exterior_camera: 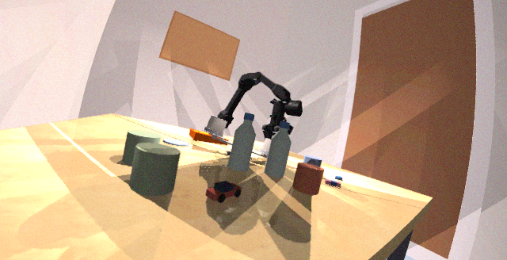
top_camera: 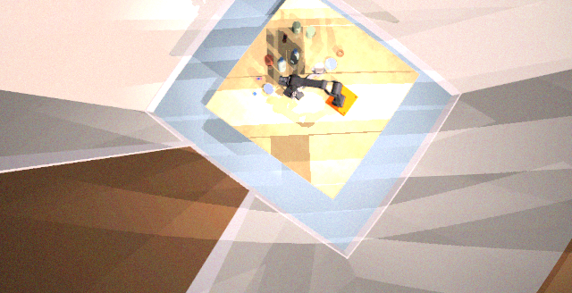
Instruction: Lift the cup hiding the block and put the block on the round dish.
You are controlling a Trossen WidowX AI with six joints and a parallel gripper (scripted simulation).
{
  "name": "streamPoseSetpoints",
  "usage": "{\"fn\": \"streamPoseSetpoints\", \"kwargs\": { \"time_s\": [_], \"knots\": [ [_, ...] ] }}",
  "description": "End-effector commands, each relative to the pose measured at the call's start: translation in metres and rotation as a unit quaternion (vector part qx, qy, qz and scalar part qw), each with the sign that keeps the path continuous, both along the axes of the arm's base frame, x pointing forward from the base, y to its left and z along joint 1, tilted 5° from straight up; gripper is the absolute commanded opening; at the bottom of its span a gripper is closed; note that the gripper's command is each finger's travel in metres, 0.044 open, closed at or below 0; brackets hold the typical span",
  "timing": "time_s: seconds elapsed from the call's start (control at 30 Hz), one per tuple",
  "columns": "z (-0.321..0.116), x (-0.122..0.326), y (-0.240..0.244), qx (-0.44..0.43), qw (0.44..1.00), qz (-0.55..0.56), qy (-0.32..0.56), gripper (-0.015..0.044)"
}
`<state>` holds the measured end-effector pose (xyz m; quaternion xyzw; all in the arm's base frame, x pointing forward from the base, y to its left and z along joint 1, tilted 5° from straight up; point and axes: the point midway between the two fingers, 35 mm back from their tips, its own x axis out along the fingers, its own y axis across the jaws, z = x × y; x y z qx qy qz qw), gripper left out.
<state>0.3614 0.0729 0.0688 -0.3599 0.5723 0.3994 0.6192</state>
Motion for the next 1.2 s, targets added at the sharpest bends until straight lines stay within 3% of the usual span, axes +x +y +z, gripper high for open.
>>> {"fn": "streamPoseSetpoints", "kwargs": {
  "time_s": [0.0, 0.13, 0.2, 0.6, 1.0, 1.17],
  "knots": [
    [-0.012, -0.003, 0.001, 0.000, 1.000, -0.002, 0.010, 0.0440],
    [-0.012, -0.003, 0.001, 0.000, 1.000, -0.002, 0.010, 0.0440],
    [-0.012, -0.003, 0.001, 0.000, 1.000, -0.002, 0.010, 0.0387],
    [-0.012, -0.003, 0.001, 0.000, 1.000, -0.002, 0.010, 0.0308],
    [-0.002, -0.001, 0.000, 0.000, 1.000, -0.002, 0.010, 0.0000],
    [0.005, 0.000, 0.000, 0.000, 1.000, -0.002, 0.010, 0.0000]
  ]
}}
